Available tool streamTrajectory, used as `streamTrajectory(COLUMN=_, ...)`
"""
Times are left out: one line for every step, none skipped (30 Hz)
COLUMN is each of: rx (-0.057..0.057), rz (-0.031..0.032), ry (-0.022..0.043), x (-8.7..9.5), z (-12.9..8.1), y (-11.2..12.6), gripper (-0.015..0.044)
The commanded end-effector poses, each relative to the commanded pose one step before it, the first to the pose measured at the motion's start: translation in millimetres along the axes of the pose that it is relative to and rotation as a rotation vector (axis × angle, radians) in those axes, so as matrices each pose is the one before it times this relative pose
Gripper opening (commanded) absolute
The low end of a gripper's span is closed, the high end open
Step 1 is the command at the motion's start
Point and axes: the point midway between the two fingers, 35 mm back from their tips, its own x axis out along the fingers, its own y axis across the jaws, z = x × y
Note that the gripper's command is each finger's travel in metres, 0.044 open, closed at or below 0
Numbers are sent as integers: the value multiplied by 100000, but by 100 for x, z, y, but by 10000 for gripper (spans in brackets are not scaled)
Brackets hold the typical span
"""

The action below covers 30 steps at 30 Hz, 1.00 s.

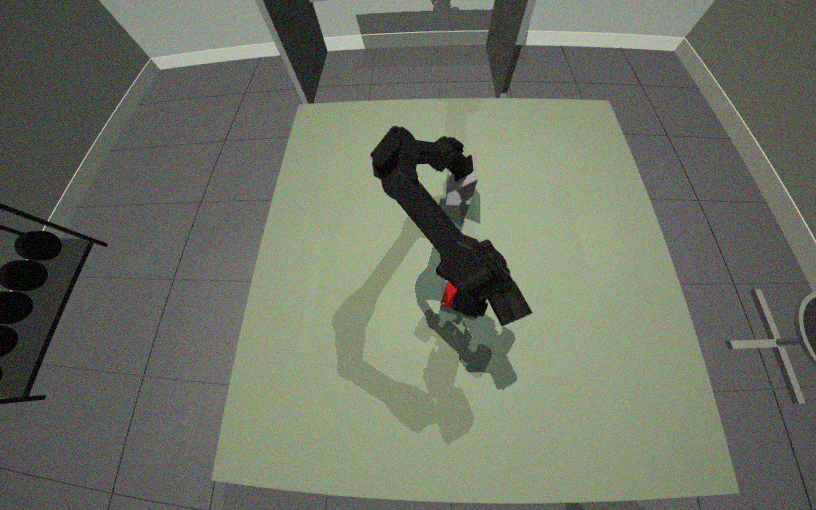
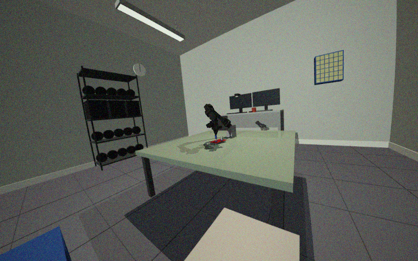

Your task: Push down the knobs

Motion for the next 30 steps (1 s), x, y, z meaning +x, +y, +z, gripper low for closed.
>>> streamTrajectory(rx=-488, rz=-499, ry=-392, x=191, z=-8, y=-66, gripper=0)
streamTrajectory(rx=0, rz=-1, ry=-1, x=27, z=0, y=0, gripper=0)
streamTrajectory(rx=0, rz=-1, ry=-1, x=27, z=0, y=0, gripper=0)
streamTrajectory(rx=0, rz=-1, ry=-1, x=27, z=0, y=0, gripper=0)
streamTrajectory(rx=0, rz=-1, ry=-1, x=27, z=0, y=0, gripper=0)
streamTrajectory(rx=0, rz=-1, ry=-1, x=27, z=0, y=0, gripper=0)
streamTrajectory(rx=0, rz=1, ry=1, x=-21, z=0, y=0, gripper=0)
streamTrajectory(rx=0, rz=2, ry=1, x=-47, z=0, y=0, gripper=0)
streamTrajectory(rx=0, rz=2, ry=1, x=-47, z=0, y=0, gripper=0)
streamTrajectory(rx=0, rz=1, ry=1, x=-39, z=0, y=0, gripper=0)
streamTrajectory(rx=0, rz=0, ry=0, x=-15, z=0, y=0, gripper=0)
streamTrajectory(rx=0, rz=0, ry=0, x=0, z=0, y=0, gripper=0)
streamTrajectory(rx=0, rz=0, ry=0, x=0, z=0, y=0, gripper=0)
streamTrajectory(rx=0, rz=0, ry=0, x=0, z=0, y=0, gripper=0)
streamTrajectory(rx=0, rz=0, ry=0, x=0, z=0, y=0, gripper=0)
streamTrajectory(rx=0, rz=0, ry=0, x=0, z=0, y=0, gripper=0)
streamTrajectory(rx=0, rz=0, ry=0, x=0, z=0, y=0, gripper=0)
streamTrajectory(rx=0, rz=0, ry=0, x=0, z=0, y=0, gripper=0)
streamTrajectory(rx=0, rz=0, ry=0, x=0, z=0, y=0, gripper=0)
streamTrajectory(rx=0, rz=0, ry=0, x=0, z=0, y=0, gripper=0)
streamTrajectory(rx=0, rz=0, ry=0, x=0, z=0, y=0, gripper=0)
streamTrajectory(rx=0, rz=-1, ry=-1, x=28, z=0, y=0, gripper=0)
streamTrajectory(rx=0, rz=-2, ry=-1, x=47, z=0, y=0, gripper=0)
streamTrajectory(rx=1, rz=-3, ry=-2, x=71, z=0, y=-1, gripper=0)
streamTrajectory(rx=1, rz=-3, ry=-2, x=76, z=0, y=-1, gripper=0)
streamTrajectory(rx=1, rz=-4, ry=-3, x=88, z=0, y=-1, gripper=0)
streamTrajectory(rx=1, rz=-5, ry=-3, x=97, z=0, y=-1, gripper=0)
streamTrajectory(rx=1, rz=-3, ry=-2, x=69, z=0, y=-1, gripper=0)
streamTrajectory(rx=0, rz=-1, ry=-1, x=23, z=0, y=0, gripper=0)
streamTrajectory(rx=0, rz=0, ry=0, x=0, z=0, y=0, gripper=0)
